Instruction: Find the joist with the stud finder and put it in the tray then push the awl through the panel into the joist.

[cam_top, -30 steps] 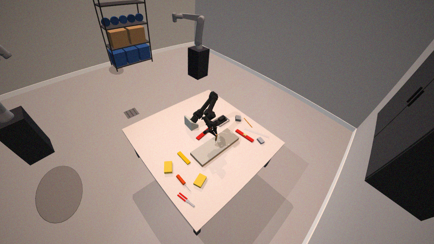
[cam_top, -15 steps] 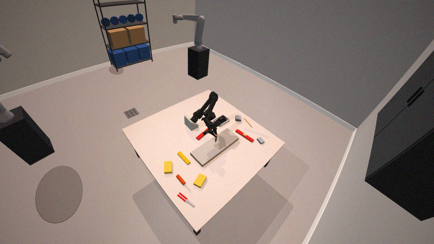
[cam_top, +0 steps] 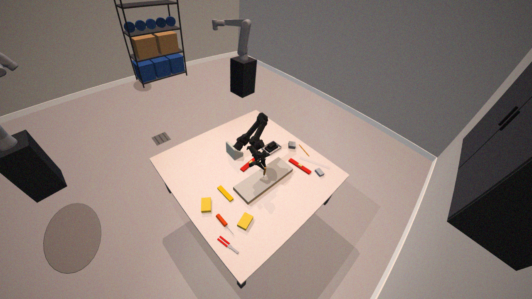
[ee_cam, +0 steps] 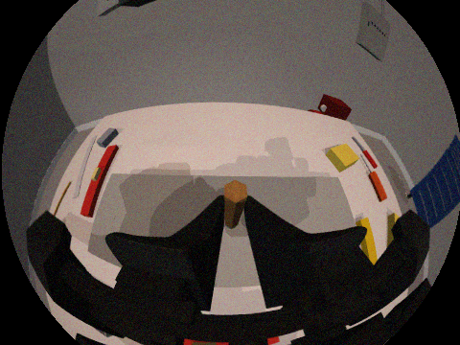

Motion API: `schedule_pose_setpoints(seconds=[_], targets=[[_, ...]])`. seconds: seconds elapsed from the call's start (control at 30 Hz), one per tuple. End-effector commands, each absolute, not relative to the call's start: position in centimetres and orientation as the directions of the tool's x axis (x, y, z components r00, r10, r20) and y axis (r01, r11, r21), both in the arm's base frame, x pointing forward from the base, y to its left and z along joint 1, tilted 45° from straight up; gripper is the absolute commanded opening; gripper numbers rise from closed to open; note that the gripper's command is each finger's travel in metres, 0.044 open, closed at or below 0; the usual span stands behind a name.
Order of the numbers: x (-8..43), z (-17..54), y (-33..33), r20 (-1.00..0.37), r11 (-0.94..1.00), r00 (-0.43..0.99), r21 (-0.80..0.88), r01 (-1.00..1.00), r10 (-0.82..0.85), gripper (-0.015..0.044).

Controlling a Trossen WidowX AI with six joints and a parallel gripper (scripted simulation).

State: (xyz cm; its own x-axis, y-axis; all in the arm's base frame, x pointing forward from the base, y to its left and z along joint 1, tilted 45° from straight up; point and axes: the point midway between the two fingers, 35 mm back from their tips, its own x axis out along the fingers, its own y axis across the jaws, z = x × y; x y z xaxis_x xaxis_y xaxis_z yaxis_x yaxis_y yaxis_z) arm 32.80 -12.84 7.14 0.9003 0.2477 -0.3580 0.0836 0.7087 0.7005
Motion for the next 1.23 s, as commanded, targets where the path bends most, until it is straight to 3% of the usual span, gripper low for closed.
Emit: schedule_pose_setpoints(seconds=[0.0,1.2], targets=[[32.89,6.70,-12.47,-0.358,0.707,0.902,0.701,0.089,0.242,0.0000],[32.92,6.27,-12.08,-0.358,0.712,0.903,0.697,0.089,0.238,0.0000]])
